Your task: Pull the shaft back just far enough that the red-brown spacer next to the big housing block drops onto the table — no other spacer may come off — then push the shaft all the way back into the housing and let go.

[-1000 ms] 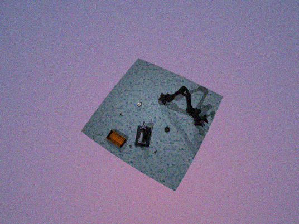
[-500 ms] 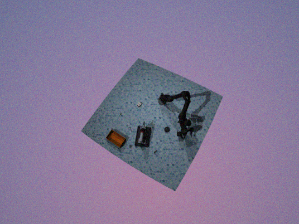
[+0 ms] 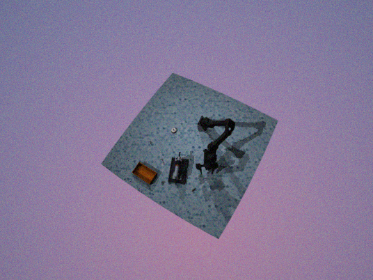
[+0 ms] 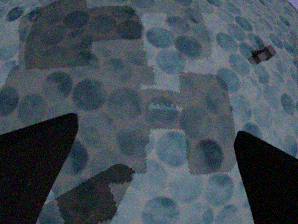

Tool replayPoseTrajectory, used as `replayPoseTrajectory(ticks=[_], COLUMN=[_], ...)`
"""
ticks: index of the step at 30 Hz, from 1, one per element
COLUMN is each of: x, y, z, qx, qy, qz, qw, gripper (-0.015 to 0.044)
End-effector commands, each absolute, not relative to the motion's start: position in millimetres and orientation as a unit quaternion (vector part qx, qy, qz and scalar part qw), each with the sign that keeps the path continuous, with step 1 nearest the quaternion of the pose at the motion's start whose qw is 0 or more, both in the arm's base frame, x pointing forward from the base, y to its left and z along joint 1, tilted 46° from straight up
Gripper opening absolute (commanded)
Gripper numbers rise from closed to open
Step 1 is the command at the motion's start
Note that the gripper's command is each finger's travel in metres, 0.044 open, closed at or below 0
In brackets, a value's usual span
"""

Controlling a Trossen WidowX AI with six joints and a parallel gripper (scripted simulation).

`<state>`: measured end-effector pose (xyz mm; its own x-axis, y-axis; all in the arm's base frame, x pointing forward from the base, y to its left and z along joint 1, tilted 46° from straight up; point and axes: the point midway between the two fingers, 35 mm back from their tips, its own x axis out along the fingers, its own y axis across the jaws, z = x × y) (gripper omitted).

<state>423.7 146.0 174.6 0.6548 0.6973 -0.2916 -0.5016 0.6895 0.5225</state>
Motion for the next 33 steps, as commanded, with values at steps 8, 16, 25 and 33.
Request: replayPoseTrajectory(ticks=[8, 16, 25, 33], x=[424.3, 383.1, 341.8, 341.6], y=[-5.1, -76.9, -99.1, -99.1], z=[90.2, 36.3, 3.2, 3.2], qx=[0.193, 0.237, 0.296, 0.296], qy=[0.288, 0.301, 0.288, 0.288], qz=[0.274, 0.263, 0.276, 0.276], qw=[0.897, 0.886, 0.868, 0.868], gripper=[0.044, 0.044, 0.044, 0.044])
